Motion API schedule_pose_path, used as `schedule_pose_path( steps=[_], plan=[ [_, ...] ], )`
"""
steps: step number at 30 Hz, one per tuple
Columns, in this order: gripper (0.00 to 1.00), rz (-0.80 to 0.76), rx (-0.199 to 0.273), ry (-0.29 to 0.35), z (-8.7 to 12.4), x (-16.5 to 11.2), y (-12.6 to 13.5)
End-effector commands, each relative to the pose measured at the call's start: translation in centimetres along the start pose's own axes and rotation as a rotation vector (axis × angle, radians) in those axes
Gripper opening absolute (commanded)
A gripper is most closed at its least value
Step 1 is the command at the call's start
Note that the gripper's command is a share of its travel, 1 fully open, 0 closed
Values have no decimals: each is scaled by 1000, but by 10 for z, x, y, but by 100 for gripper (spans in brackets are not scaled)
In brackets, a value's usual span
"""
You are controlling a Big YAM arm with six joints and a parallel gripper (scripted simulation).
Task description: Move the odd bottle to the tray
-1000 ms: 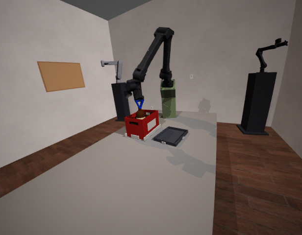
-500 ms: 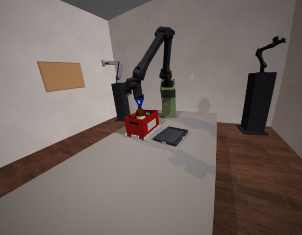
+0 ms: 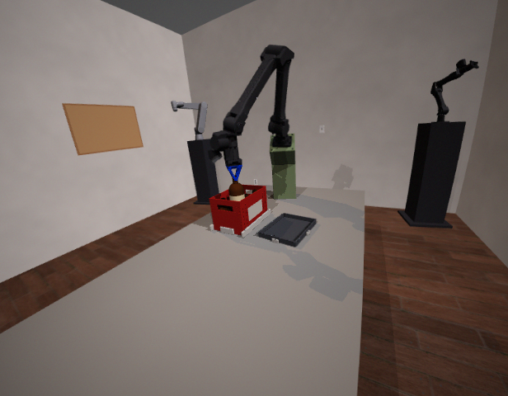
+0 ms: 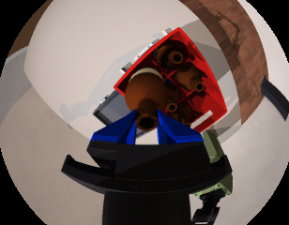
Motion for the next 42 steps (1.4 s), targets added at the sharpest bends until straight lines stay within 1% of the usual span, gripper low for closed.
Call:
schedule_pose_path(
  steps=[1,32,42],
  plan=[
    [0,20,35,-40,19,15,16],
    [0,20,35,-40,19,15,16],
    [0,20,37,-42,22,15,17]
  ],
)
Point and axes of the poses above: the point where the finger pads meet when closed, its own z axis back along the fingers, its own y axis across the jaws, x = y × z, the point moved 4 cm from there along z, back along the fingers, and after that the axes turned 10 degrees about -z, right-handed, at the moved point
